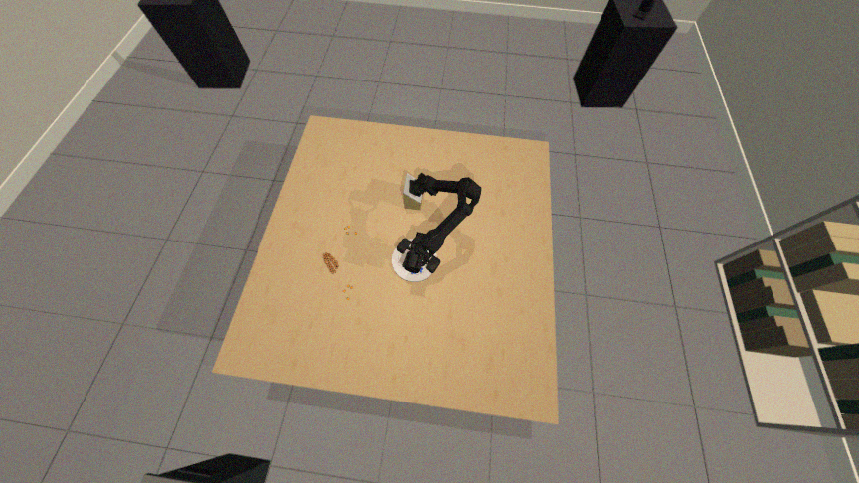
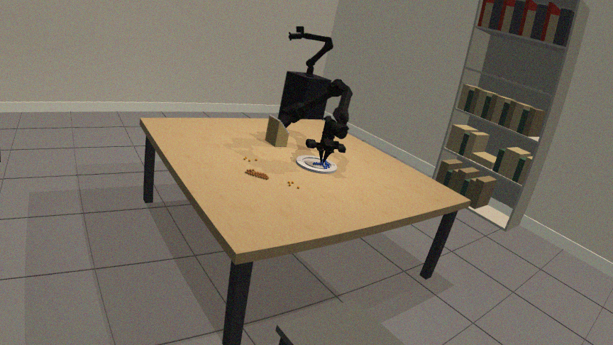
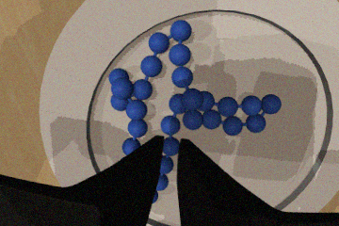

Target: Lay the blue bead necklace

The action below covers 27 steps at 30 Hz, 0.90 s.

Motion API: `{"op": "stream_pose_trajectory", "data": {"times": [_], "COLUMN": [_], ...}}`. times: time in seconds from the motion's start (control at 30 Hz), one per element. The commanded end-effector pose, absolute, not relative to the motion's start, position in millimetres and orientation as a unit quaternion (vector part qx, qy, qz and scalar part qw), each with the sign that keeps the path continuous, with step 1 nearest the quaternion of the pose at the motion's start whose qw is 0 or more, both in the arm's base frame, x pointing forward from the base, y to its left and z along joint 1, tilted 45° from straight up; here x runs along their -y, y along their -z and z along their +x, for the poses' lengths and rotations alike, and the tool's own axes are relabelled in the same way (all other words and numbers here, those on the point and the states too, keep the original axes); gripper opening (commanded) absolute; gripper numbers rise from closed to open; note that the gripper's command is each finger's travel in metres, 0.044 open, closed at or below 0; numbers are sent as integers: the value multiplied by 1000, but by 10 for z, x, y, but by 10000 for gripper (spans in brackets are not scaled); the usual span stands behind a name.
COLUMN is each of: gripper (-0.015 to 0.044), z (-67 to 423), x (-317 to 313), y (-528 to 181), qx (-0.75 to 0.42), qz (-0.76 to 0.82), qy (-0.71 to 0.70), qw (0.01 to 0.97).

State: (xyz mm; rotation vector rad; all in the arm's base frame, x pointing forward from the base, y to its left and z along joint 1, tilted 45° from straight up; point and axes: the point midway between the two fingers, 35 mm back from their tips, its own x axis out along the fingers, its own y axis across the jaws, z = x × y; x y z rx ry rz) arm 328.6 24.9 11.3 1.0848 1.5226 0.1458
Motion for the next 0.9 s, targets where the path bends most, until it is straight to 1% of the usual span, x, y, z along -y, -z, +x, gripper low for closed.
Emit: {"op": "stream_pose_trajectory", "data": {"times": [0.0, 0.7, 0.87], "gripper": [0, 0, 0], "z": [3292, 3255, 3145], "x": [-248, -186, -123], "y": [-116, -177, -103], "qx": [-654, -655, -656], "qz": [466, 468, 467], "qy": [-64, -63, -62], "qw": [593, 590, 590]}}
